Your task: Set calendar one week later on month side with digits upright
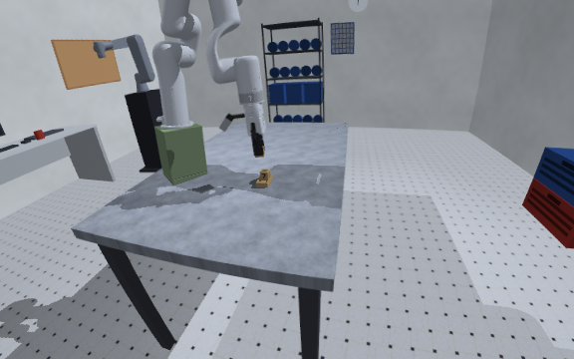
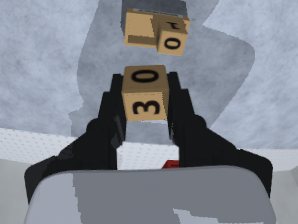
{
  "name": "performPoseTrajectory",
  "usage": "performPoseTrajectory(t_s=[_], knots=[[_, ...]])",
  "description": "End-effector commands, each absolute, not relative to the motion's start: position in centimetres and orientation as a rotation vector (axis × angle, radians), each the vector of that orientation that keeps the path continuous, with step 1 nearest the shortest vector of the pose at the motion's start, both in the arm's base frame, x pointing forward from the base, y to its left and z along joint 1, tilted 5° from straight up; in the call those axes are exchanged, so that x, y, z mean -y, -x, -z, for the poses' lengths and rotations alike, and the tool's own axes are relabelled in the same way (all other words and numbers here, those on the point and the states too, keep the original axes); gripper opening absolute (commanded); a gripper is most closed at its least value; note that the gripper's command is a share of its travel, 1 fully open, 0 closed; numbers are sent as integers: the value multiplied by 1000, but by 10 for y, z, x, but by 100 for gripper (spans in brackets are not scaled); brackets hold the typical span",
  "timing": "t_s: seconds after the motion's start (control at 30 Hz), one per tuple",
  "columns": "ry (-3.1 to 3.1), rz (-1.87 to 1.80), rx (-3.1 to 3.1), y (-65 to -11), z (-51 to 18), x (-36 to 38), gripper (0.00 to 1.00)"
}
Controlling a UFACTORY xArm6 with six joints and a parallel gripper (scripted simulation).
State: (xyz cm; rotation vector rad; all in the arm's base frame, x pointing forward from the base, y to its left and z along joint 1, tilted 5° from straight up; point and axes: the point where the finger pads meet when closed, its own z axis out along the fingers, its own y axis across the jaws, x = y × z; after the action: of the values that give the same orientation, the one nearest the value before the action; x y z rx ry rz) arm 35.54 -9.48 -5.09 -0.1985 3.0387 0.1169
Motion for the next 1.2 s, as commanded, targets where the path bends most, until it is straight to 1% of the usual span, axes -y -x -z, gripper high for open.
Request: performPoseTrajectory(t_s=[0.0,0.3,0.4,0.47,0.83,0.93,1.0,1.17], knots=[[-56,-99,-3085,-356,50,95,27],[-437,-109,-3062,-356,50,95,27],[-444,-109,-3061,-356,50,95,27],[-618,-113,-3035,-356,50,95,27],[-1039,-122,-2929,-356,50,95,27],[-1046,-122,-2926,-356,50,95,27],[-1215,-125,-2865,-356,50,95,27],[-1360,-127,-2804,-356,50,95,27]])
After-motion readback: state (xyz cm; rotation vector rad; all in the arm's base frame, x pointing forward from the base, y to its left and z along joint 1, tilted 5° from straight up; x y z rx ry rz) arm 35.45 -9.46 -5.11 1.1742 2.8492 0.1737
